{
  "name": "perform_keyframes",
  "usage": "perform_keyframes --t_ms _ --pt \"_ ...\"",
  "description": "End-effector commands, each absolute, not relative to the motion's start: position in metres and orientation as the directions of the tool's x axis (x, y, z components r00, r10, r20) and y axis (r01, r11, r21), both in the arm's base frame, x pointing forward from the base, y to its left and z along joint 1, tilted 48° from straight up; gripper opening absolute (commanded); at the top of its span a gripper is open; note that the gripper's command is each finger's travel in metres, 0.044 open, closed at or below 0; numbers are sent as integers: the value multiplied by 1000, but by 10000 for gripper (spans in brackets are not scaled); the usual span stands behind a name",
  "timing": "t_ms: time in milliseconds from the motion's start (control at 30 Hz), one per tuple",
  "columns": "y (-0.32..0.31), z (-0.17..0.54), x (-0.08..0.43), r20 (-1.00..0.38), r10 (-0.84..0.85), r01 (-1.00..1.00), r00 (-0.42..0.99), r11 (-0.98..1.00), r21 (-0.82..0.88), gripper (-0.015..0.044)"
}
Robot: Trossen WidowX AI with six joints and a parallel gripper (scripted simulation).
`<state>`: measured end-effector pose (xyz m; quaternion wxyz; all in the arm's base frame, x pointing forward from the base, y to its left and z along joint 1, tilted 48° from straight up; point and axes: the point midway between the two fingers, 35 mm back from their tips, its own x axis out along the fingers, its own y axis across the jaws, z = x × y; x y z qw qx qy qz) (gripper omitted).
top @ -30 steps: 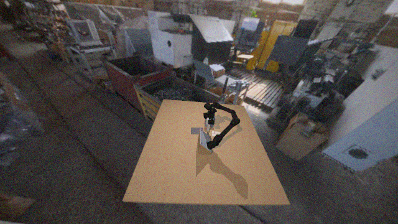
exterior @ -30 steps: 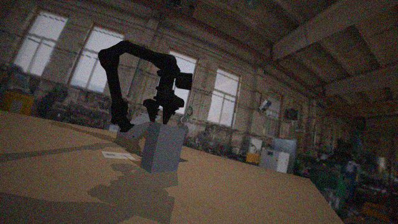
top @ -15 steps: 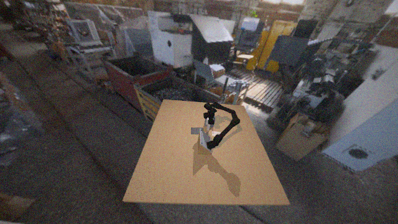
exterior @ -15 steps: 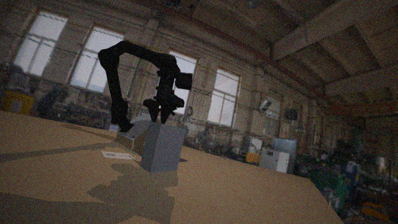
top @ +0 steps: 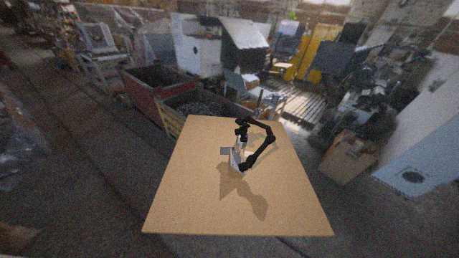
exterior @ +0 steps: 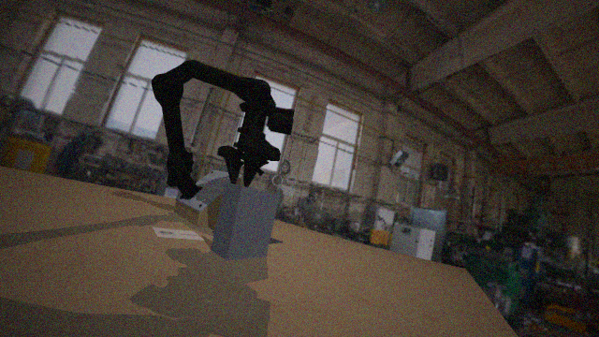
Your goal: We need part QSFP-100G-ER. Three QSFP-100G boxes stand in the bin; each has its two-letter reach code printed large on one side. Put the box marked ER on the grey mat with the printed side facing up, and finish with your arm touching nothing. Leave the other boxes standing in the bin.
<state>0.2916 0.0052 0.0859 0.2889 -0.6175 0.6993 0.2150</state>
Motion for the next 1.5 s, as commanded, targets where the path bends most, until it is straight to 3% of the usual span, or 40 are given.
perform_keyframes --t_ms 0,1167,1467 --pt "7 88 296 -675 -730 -983 -107 179 -38 241" --pt "-22 62 293 -674 -729 -982 -118 188 -32 241" --pt "-20 64 294 -677 -726 -981 -117 191 -35 181"
